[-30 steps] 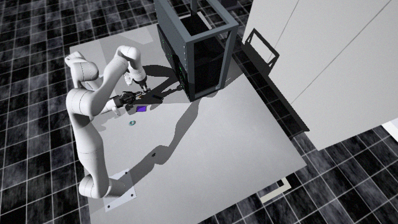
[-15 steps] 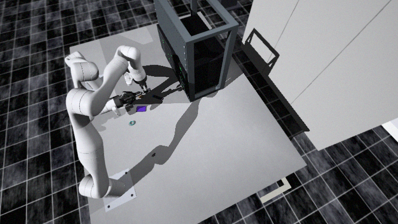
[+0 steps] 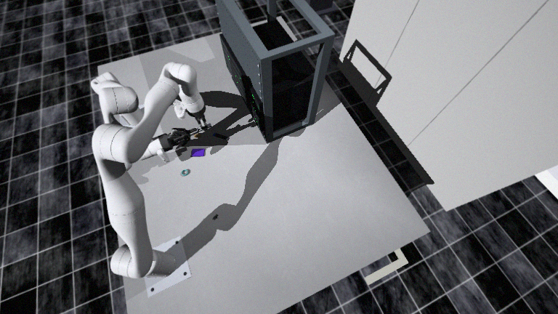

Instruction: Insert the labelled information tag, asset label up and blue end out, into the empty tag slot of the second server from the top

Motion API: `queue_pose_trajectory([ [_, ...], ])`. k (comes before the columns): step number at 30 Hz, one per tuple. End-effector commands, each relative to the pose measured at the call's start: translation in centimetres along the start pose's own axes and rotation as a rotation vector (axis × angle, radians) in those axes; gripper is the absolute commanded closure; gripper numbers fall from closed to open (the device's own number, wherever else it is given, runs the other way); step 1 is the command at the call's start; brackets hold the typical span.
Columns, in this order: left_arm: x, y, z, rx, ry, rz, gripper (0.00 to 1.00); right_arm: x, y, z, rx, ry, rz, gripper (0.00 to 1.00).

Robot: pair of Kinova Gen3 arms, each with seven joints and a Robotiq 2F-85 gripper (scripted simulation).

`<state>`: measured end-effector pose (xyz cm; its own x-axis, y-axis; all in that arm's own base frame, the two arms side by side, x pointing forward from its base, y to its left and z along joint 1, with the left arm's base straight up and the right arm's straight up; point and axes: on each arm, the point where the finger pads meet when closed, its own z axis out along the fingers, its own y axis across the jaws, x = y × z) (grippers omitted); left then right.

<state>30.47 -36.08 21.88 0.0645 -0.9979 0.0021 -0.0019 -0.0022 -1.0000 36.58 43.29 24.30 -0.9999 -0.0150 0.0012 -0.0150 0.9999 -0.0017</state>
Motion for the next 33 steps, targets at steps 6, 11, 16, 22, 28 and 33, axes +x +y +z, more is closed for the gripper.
queue_pose_trajectory([
  [6, 0.0, -0.1, 0.0, 0.001, 0.000, -0.002, 0.987, 0.0, 0.0, -1.9, -0.002, -0.001, 0.000, 0.606],
  [11, 0.0, -0.1, 0.0, 0.001, 0.000, -0.002, 0.987, 0.0, 0.0, -3.2, -0.002, -0.001, 0.000, 0.606],
  [16, 0.0, -0.1, 0.0, 0.001, 0.000, -0.002, 0.987, 0.0, 0.0, -4.3, -0.002, -0.001, 0.000, 0.606],
  [22, 0.0, -0.1, 0.0, 0.001, 0.000, -0.002, 0.987, 0.0, 0.0, -5.6, -0.002, -0.001, 0.000, 0.606],
  [28, 0.0, -0.1, 0.0, 0.001, 0.000, -0.002, 0.987, 0.0, 0.0, -7.2, -0.002, -0.001, 0.000, 0.606],
  [33, 0.0, -0.1, 0.0, 0.001, 0.000, -0.002, 0.987, 0.0, 0.0, -8.2, -0.002, -0.001, 0.000, 0.606],
])
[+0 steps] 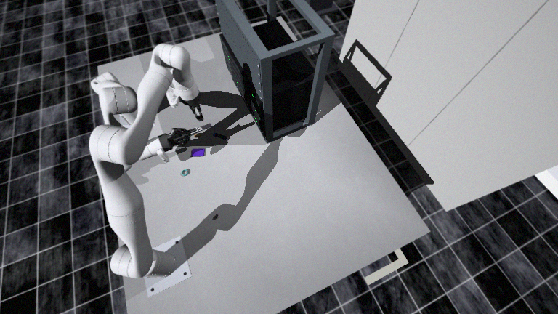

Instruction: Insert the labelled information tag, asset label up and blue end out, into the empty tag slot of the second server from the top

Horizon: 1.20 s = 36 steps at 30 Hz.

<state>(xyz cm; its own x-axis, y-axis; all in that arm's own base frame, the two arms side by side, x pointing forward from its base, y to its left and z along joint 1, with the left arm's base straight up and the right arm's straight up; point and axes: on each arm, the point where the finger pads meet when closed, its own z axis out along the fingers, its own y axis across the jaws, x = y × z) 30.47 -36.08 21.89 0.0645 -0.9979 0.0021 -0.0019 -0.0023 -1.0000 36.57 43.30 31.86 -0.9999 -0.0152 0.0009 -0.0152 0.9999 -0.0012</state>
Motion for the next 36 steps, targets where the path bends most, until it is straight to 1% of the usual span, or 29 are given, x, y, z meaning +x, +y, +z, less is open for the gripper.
queue_pose_trajectory([
  [1, 0.0, -0.1, 0.0, 0.001, 0.000, -0.002, 0.987, 0.0, 0.0, -0.6, -0.001, -0.001, 0.000, 0.606],
  [6, 0.0, -0.1, 0.0, 0.001, 0.000, -0.002, 0.987, 0.0, 0.0, -2.0, -0.001, -0.001, 0.000, 0.606],
  [10, 0.0, -0.1, 0.0, 0.001, 0.000, -0.002, 0.987, -0.3, -0.4, -2.0, -0.001, -0.001, 0.001, 0.606],
  [16, 0.0, -0.1, 0.0, 0.001, 0.000, -0.002, 0.987, -1.8, -2.2, -2.0, -0.002, -0.001, 0.003, 0.606],
  [18, 0.0, -0.1, 0.0, 0.001, 0.000, -0.002, 0.987, -1.8, -2.2, -2.0, -0.002, -0.001, 0.003, 0.606],
  [25, 0.0, -0.1, 0.0, 0.001, 0.000, -0.002, 0.987, -4.4, -6.2, -2.1, -0.002, 0.000, 0.009, 0.606],
  [29, 0.0, -0.1, 0.0, 0.001, 0.000, -0.002, 0.987, -6.2, -9.4, -2.2, -0.003, 0.000, 0.013, 0.606],
  [33, 0.0, -0.1, 0.0, 0.001, 0.000, -0.002, 0.987, -7.8, -13.1, -2.2, -0.003, 0.000, 0.017, 0.606],
  [35, 0.0, -0.1, 0.0, 0.001, 0.000, -0.002, 0.987, -7.8, -13.1, -2.2, -0.003, 0.000, 0.017, 0.606],
  [36, 0.0, -0.1, 0.0, 0.001, 0.000, -0.002, 0.987, -8.2, -14.1, -2.2, -0.003, 0.000, 0.018, 0.606],
])
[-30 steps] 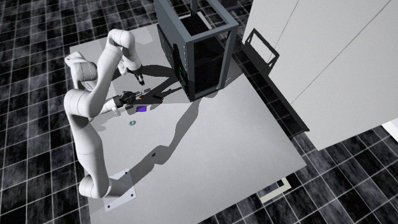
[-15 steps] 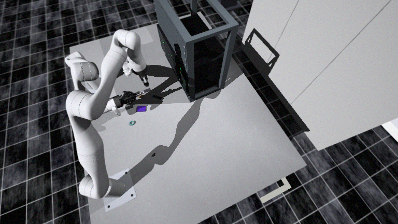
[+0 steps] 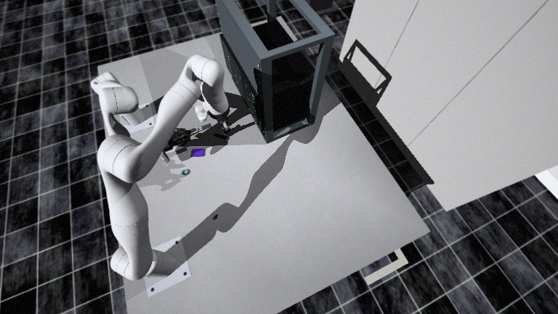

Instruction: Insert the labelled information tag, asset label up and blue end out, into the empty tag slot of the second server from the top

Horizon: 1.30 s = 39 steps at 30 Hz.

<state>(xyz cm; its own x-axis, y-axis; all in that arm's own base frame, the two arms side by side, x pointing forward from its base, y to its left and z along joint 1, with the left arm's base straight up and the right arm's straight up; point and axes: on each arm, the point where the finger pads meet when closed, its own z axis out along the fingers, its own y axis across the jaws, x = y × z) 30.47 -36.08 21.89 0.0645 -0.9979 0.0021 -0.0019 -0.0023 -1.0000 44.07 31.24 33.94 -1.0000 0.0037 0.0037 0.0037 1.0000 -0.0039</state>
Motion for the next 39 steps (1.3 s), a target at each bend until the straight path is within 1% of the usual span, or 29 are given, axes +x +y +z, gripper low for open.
queue_pose_trajectory([
  [1, 0.0, -0.1, 0.0, 0.001, 0.000, -0.002, 0.987, -1.4, -2.9, -0.2, -0.006, -0.003, 0.000, 0.606],
  [8, 0.0, -0.1, 0.0, 0.001, 0.000, -0.002, 0.987, -3.6, -10.7, -0.1, -0.007, -0.003, 0.008, 0.606],
  [14, 0.0, -0.1, 0.0, 0.001, 0.000, -0.002, 0.987, -4.5, -18.0, -0.1, -0.007, -0.003, 0.014, 0.606],
  [16, 0.0, -0.1, 0.0, 0.001, 0.000, -0.002, 0.987, -4.5, -18.0, -0.1, -0.007, -0.003, 0.014, 0.606],
  [19, 0.0, -0.1, 0.0, 0.001, 0.000, -0.002, 0.987, -4.5, -21.7, 0.0, -0.007, -0.004, 0.016, 0.606],
  [25, 0.0, -0.1, 0.0, 0.001, 0.000, -0.002, 0.987, -3.7, -29.0, 0.2, -0.007, -0.004, 0.021, 0.606],
  [31, 0.0, -0.1, 0.0, 0.001, 0.000, -0.002, 0.987, -1.8, -35.7, 0.5, -0.007, -0.004, 0.024, 0.606],
  [33, 0.0, -0.1, 0.0, 0.001, 0.000, -0.002, 0.987, -1.8, -35.7, 0.5, -0.007, -0.004, 0.024, 0.606],
  [39, 0.0, -0.1, 0.0, 0.001, 0.000, -0.002, 0.987, 1.0, -41.5, 0.8, -0.006, -0.004, 0.026, 0.606],
])
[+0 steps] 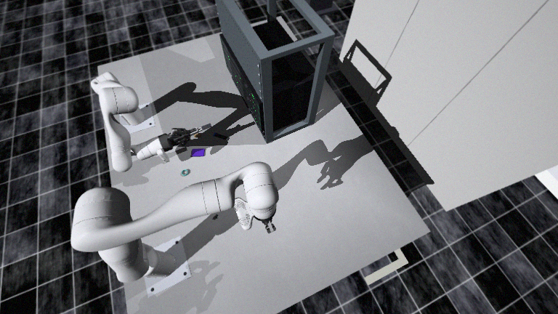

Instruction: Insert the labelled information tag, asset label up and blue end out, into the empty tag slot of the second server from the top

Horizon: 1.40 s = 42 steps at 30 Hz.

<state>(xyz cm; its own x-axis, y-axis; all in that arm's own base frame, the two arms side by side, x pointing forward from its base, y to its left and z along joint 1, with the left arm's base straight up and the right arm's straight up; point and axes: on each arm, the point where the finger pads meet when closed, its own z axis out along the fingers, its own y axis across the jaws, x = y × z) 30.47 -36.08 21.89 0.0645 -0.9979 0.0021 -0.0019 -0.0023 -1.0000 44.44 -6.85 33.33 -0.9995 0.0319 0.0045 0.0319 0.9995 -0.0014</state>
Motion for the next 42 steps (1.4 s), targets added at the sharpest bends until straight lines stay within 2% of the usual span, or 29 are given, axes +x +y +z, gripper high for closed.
queue_pose_trajectory([
  [1, 0.0, -0.1, 0.0, 0.001, 0.000, -0.002, 0.987, 1.8, -4.3, 0.1, -0.004, -0.005, -0.002, 0.606],
  [9, 0.0, -0.1, 0.0, 0.001, 0.000, -0.002, 0.987, 5.9, -10.2, 0.6, -0.003, -0.005, -0.001, 0.606],
  [11, 0.0, -0.1, 0.0, 0.001, 0.000, -0.002, 0.987, 5.9, -10.2, 0.6, -0.003, -0.005, -0.001, 0.606],
  [21, 0.0, -0.1, 0.0, 0.001, 0.000, -0.002, 0.987, 10.3, -14.7, 1.1, -0.002, -0.005, 0.000, 0.606],
  [26, 0.0, -0.1, 0.0, 0.001, 0.000, -0.002, 0.987, 11.8, -15.9, 1.3, -0.002, -0.005, -0.001, 0.606],
  [32, 0.0, -0.1, 0.0, 0.001, 0.000, -0.002, 0.987, 12.4, -16.4, 1.4, -0.001, -0.005, -0.001, 0.606],
  [42, 0.0, -0.1, 0.0, 0.001, 0.000, 0.007, 0.987, 12.6, -16.5, 1.4, -0.001, -0.005, -0.001, 0.606],
])
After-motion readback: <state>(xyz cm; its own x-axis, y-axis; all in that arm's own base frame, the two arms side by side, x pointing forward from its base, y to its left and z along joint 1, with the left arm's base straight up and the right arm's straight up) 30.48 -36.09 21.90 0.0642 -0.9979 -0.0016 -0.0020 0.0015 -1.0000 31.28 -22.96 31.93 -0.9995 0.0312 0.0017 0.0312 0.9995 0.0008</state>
